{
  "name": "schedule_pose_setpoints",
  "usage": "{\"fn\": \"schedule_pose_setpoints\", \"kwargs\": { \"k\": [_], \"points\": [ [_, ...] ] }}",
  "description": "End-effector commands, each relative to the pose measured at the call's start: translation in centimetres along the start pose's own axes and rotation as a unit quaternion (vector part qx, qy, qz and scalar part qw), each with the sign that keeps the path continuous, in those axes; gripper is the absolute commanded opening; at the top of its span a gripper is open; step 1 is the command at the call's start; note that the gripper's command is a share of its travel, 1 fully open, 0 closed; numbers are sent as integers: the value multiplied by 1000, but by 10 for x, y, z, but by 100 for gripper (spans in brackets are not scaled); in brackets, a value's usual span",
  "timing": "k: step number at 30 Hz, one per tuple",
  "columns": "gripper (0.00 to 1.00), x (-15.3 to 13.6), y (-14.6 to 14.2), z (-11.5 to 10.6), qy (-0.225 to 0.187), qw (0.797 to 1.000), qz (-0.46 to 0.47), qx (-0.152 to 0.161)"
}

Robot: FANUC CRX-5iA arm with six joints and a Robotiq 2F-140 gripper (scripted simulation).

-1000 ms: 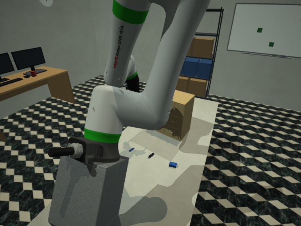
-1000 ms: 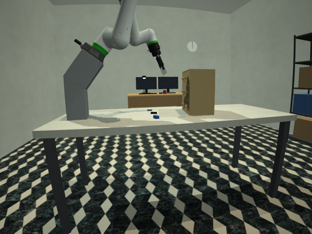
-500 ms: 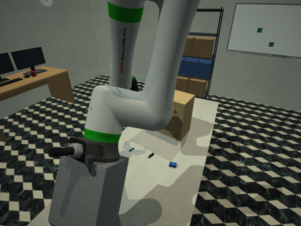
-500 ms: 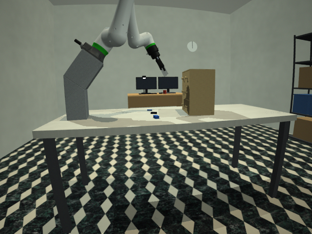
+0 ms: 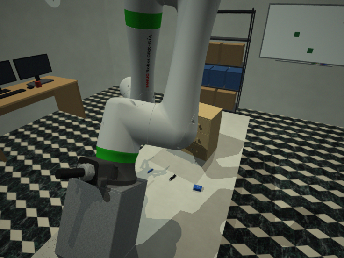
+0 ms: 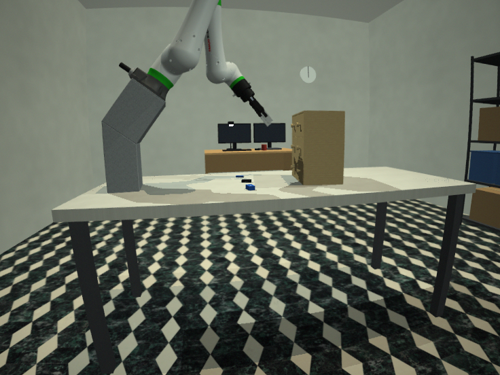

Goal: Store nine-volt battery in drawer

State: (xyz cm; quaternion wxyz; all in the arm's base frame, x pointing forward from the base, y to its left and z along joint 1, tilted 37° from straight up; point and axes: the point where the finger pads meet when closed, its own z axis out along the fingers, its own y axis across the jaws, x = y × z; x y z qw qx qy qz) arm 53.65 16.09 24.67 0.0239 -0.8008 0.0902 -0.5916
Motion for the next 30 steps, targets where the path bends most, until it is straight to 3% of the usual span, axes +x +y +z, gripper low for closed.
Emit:
{"fn": "schedule_pose_setpoints", "kwargs": {
  "k": [1, 19, 30],
  "points": [
    [100, 3, 2, 17, 108, 993, 10, 35],
    [100, 7, 0, 44, 224, 974, 15, 33],
    [100, 8, -1, 53, 260, 965, 16, 33]
  ]
}}
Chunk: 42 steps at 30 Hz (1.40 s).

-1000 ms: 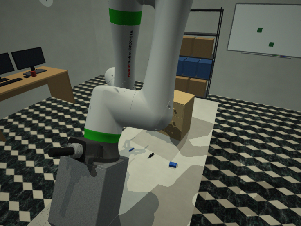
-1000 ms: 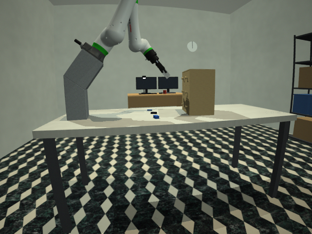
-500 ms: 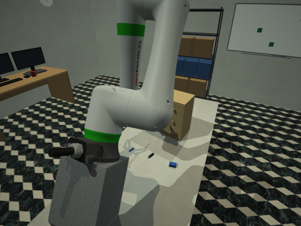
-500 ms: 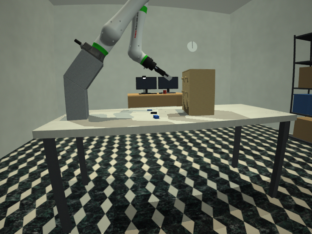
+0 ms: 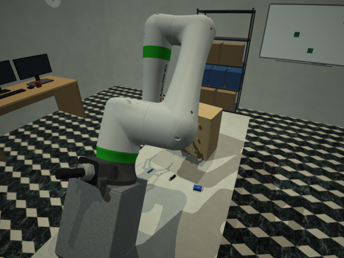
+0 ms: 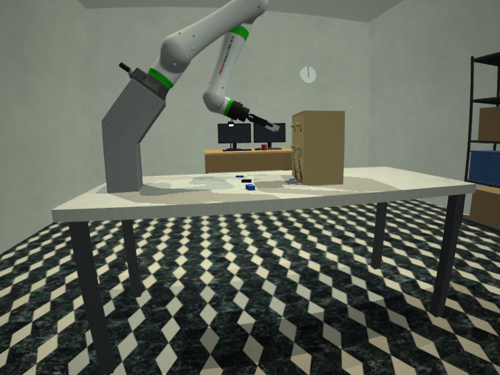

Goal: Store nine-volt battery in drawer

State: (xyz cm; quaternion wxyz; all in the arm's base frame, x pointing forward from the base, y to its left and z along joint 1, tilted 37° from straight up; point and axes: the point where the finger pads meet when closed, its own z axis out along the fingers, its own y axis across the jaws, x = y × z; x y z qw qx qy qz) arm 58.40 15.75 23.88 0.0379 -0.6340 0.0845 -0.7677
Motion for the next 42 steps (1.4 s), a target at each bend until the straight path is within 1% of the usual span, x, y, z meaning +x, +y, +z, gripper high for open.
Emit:
{"fn": "schedule_pose_setpoints", "kwargs": {
  "k": [1, 10, 42],
  "points": [
    [100, -1, 1, 6, 26, 1000, 0, -1],
    [100, -2, 1, 9, 40, 999, 0, -1],
    [100, -2, 1, 9, 42, 999, 0, -1]
  ]
}}
